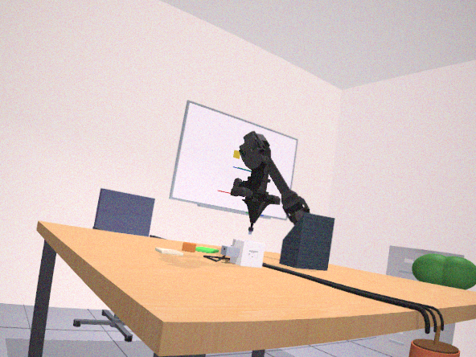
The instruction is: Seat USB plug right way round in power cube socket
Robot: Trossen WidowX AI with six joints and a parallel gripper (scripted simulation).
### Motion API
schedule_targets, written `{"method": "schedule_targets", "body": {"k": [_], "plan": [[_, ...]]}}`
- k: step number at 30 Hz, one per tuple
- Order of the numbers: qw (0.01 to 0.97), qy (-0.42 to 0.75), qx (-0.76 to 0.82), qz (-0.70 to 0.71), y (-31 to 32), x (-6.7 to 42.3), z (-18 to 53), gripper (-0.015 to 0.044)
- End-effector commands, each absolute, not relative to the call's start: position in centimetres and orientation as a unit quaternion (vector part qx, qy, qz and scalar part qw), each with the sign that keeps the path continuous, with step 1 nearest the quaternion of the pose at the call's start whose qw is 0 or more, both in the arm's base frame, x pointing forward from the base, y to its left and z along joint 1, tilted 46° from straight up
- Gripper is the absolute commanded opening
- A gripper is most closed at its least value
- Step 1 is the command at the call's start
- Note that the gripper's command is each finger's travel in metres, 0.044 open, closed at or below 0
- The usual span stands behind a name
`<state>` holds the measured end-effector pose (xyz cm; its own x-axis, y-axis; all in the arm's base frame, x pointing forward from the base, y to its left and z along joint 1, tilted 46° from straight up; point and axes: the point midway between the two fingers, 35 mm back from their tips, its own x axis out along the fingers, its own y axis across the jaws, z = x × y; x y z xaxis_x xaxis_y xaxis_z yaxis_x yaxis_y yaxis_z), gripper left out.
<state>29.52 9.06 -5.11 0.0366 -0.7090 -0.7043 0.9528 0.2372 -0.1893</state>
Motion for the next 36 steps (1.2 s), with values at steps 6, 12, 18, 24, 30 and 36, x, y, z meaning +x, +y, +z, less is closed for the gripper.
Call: {"method": "schedule_targets", "body": {"k": [6,12,18,24,30,36], "plan": [[0.715,0.429,0.083,-0.546,9.05,29.49,-5.14,0.0],[0.719,0.471,0.027,-0.51,9.05,29.49,-5.14,0.0],[0.719,0.509,-0.03,-0.472,9.05,29.49,-5.14,0.0],[0.715,0.545,-0.086,-0.43,9.05,29.49,-5.14,0.0],[0.706,0.577,-0.142,-0.386,9.05,29.49,-5.14,0.0],[0.692,0.605,-0.197,-0.34,9.05,29.49,-5.14,0.0]]}}
